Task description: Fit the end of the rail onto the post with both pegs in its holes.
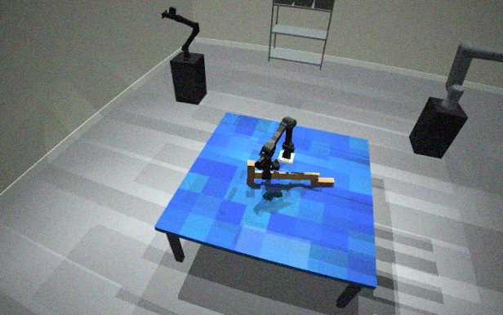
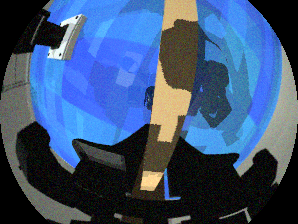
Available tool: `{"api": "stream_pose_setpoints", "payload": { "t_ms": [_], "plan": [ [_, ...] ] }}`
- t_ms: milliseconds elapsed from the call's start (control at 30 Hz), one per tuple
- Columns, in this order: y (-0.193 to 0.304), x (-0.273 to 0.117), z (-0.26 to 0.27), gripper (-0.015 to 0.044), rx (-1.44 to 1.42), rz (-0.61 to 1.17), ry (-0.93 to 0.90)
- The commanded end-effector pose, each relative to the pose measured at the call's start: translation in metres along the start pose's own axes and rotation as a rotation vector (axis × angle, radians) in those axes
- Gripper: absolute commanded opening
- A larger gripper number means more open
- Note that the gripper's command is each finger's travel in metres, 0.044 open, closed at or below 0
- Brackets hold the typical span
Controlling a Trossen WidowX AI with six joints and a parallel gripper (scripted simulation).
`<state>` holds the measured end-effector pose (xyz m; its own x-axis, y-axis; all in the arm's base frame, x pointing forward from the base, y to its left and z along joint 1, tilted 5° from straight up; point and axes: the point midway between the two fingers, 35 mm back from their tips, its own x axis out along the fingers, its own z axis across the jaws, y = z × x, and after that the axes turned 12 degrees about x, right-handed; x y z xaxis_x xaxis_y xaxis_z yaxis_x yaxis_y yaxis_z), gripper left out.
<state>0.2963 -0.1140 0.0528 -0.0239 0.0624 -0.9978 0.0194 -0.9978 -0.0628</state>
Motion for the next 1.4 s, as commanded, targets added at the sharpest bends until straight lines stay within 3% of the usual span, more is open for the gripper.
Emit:
{"api": "stream_pose_setpoints", "payload": {
  "t_ms": [0,33,600,767,933,1367],
  "plan": [
    [0.003,-0.002,-0.002,0.0,-0.002,0.005,0.006],
    [0.003,-0.002,-0.002,0.0,-0.002,0.005,0.006],
    [0.001,0.0,0.0,0.044,0.0,0.0,0.0],
    [-0.001,-0.002,0.0,0.044,0.0,0.001,0.0],
    [-0.029,-0.03,0.006,0.044,-0.002,0.003,0.006],
    [-0.029,-0.03,0.006,0.044,-0.002,0.003,0.006]
  ]
}}
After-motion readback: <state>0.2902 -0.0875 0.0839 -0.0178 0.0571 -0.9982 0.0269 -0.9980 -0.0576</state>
